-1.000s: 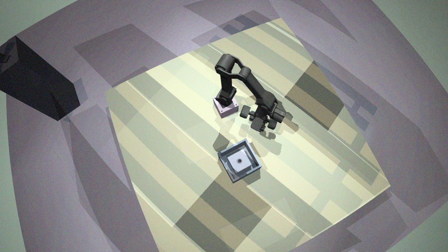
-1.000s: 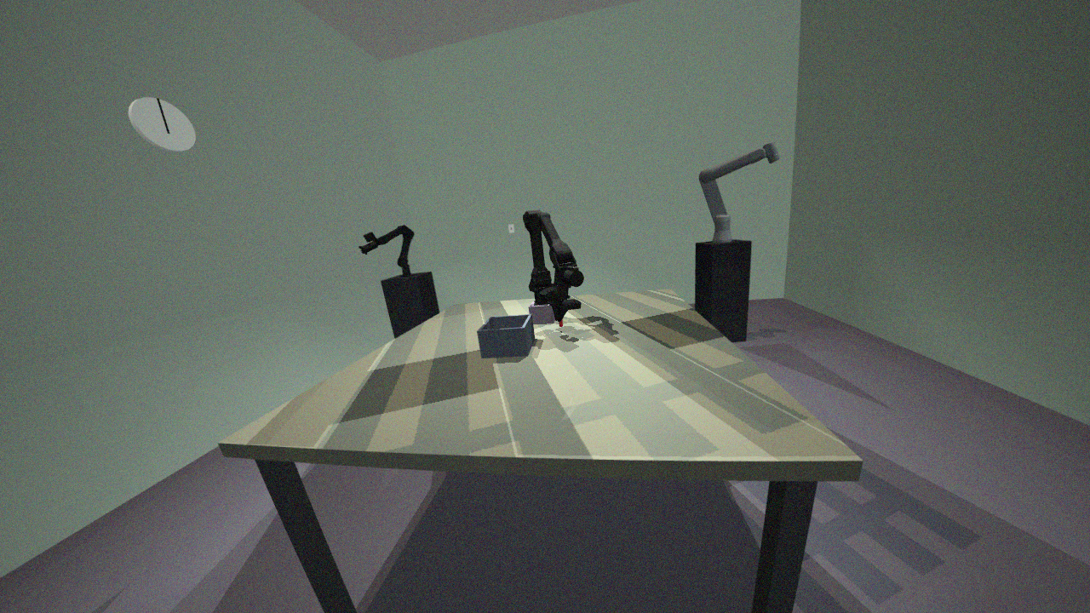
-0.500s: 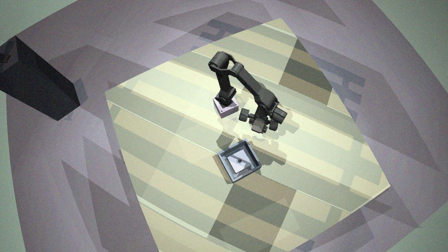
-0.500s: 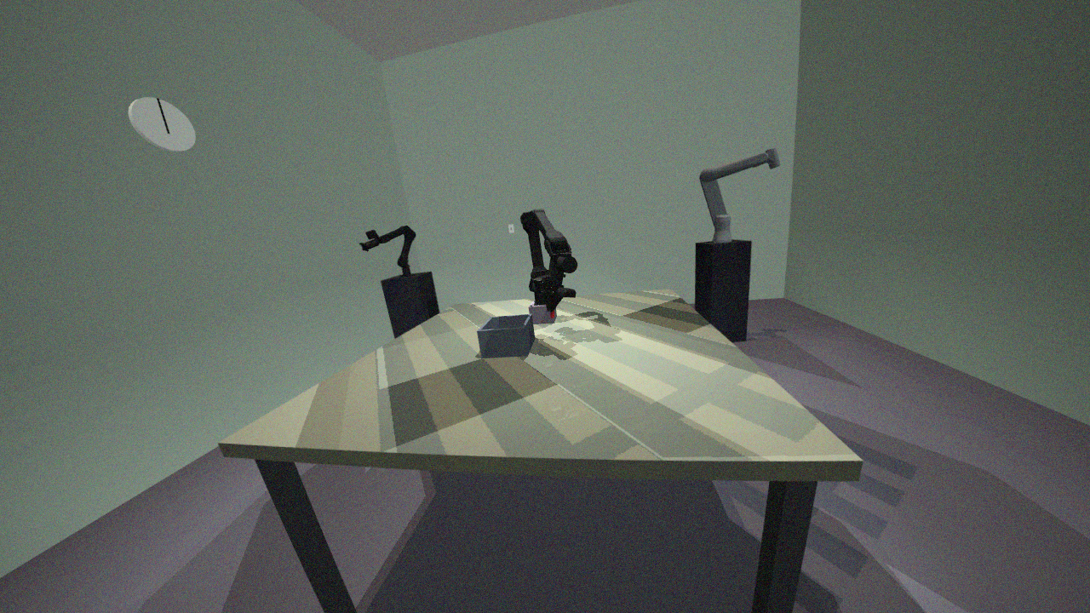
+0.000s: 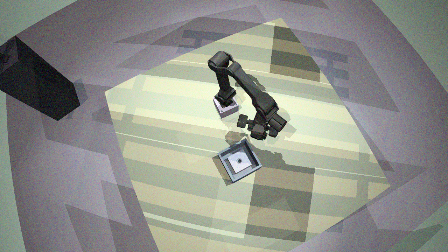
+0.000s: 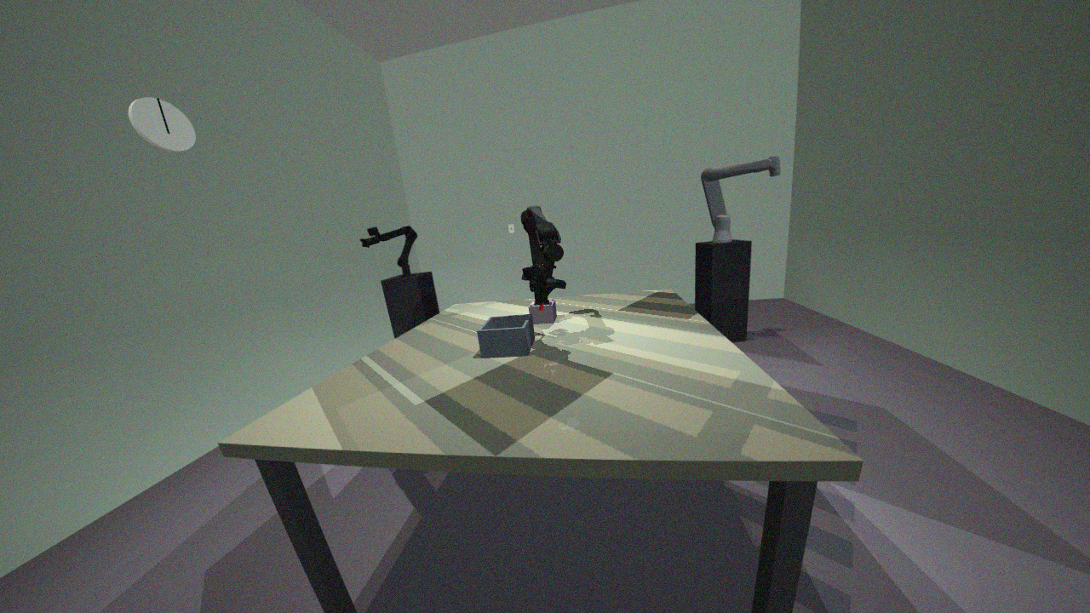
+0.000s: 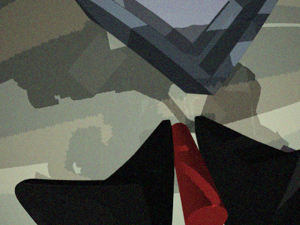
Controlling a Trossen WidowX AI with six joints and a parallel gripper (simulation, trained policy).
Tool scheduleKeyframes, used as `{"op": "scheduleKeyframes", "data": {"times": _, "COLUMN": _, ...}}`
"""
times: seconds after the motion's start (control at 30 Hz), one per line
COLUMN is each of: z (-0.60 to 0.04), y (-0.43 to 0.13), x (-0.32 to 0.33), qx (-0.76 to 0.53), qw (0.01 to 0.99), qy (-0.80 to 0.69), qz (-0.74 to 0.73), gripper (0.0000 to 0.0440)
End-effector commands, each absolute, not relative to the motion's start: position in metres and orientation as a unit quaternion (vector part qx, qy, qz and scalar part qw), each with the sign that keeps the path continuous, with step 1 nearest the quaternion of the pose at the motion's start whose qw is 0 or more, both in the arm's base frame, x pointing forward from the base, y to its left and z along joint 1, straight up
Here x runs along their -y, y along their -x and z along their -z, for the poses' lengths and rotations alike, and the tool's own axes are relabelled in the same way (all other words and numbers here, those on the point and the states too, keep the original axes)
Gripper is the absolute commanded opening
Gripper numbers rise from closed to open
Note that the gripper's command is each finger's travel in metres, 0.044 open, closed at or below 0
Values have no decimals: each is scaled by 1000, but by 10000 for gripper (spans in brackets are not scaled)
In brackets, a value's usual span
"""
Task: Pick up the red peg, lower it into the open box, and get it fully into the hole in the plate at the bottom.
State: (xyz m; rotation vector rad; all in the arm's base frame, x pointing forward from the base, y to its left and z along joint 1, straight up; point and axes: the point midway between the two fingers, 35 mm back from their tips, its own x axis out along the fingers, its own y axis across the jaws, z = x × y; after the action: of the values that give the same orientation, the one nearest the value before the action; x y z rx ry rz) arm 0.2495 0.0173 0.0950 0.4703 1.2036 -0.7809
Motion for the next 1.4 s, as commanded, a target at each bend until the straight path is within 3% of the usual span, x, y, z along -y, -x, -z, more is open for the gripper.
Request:
{"op": "scheduleKeyframes", "data": {"times": 0.0, "z": -100, "y": -257, "x": -3, "qx": -546, "qw": 726, "qy": -213, "qz": 360, "gripper": 0}}
{"op": "scheduleKeyframes", "data": {"times": 0.77, "z": -96, "y": -297, "x": 76, "qx": -515, "qw": 708, "qy": -275, "qz": 398, "gripper": 0}}
{"op": "scheduleKeyframes", "data": {"times": 1.37, "z": -58, "y": -313, "x": 111, "qx": -521, "qw": 683, "qy": -310, "qz": 408, "gripper": 8}}
